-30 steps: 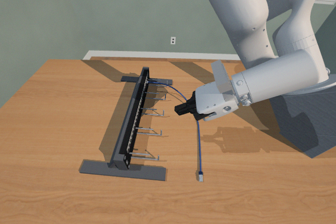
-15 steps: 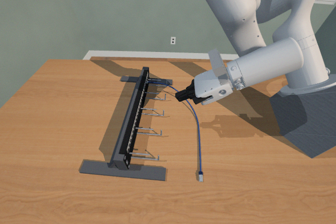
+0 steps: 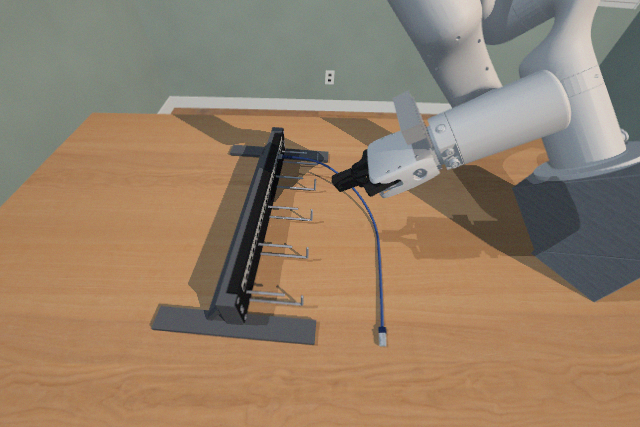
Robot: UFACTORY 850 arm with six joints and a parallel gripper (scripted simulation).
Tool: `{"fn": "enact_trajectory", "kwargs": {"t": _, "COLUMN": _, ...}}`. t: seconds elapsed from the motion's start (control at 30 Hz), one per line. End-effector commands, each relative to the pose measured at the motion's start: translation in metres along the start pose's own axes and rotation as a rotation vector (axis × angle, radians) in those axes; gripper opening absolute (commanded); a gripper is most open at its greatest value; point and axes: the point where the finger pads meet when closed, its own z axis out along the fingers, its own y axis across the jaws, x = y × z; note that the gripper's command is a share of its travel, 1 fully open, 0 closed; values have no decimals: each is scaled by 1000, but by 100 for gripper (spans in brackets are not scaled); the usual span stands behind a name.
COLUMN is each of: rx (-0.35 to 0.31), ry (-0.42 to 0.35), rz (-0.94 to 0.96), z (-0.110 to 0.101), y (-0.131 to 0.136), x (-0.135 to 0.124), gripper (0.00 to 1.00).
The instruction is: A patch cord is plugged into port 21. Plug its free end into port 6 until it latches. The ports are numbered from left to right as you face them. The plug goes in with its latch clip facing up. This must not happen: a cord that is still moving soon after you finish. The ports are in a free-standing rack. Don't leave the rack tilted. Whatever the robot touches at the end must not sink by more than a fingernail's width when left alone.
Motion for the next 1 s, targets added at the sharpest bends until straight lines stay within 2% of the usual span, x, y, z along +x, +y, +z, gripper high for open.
{"fn": "enact_trajectory", "kwargs": {"t": 0.0, "rx": 0, "ry": 1, "rz": 1, "z": 5, "y": 0, "x": 1, "gripper": 0}}
{"fn": "enact_trajectory", "kwargs": {"t": 0.43, "rx": 0, "ry": 1, "rz": 1, "z": 46, "y": 0, "x": 1, "gripper": 0}}
{"fn": "enact_trajectory", "kwargs": {"t": 0.97, "rx": 0, "ry": 1, "rz": 1, "z": 53, "y": 0, "x": 1, "gripper": 0}}
